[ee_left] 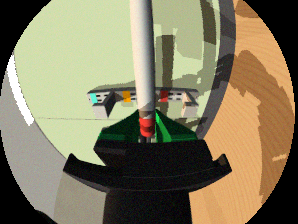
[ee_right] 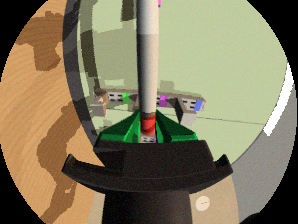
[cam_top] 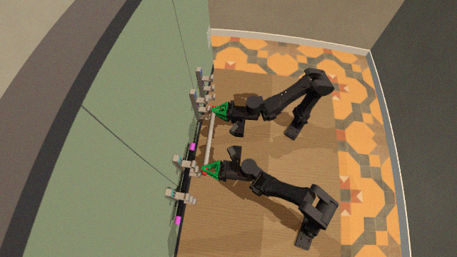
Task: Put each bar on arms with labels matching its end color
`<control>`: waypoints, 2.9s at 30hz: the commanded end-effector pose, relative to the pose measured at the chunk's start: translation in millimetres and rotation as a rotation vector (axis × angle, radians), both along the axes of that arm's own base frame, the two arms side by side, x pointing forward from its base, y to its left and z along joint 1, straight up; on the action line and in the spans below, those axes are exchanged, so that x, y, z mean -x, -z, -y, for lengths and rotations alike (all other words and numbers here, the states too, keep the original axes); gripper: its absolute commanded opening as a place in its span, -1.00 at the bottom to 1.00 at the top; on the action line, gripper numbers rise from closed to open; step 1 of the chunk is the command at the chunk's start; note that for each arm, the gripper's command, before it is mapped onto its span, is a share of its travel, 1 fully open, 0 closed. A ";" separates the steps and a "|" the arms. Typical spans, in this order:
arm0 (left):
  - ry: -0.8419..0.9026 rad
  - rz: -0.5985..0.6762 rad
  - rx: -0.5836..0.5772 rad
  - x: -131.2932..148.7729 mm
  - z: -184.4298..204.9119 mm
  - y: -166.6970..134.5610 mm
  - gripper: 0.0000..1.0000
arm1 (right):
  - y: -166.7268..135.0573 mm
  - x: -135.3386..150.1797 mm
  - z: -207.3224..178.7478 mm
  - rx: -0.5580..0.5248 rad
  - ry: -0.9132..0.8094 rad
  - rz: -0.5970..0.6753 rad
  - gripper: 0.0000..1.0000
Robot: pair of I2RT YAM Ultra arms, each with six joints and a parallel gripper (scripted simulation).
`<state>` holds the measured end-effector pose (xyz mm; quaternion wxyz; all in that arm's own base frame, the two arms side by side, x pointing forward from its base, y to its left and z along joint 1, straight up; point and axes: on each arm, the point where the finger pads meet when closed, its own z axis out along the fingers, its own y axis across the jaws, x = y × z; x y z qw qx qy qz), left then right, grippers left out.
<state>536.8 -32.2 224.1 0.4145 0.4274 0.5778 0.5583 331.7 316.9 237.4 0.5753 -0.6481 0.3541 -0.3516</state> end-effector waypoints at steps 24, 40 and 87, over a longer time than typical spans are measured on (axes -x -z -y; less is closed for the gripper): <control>0.011 0.031 -0.011 -1.9 0.4 -22.8 -1.00 | -48.0 -4.6 7.1 -0.087 0.009 0.055 -1.00; 0.011 0.031 -0.011 -1.9 0.4 -22.8 -1.00 | -4.4 0.0 3.5 -0.087 0.009 0.055 -0.33; 0.011 0.031 -0.011 -2.7 2.2 -37.0 -1.00 | -4.4 0.0 3.5 -0.087 0.009 0.055 1.00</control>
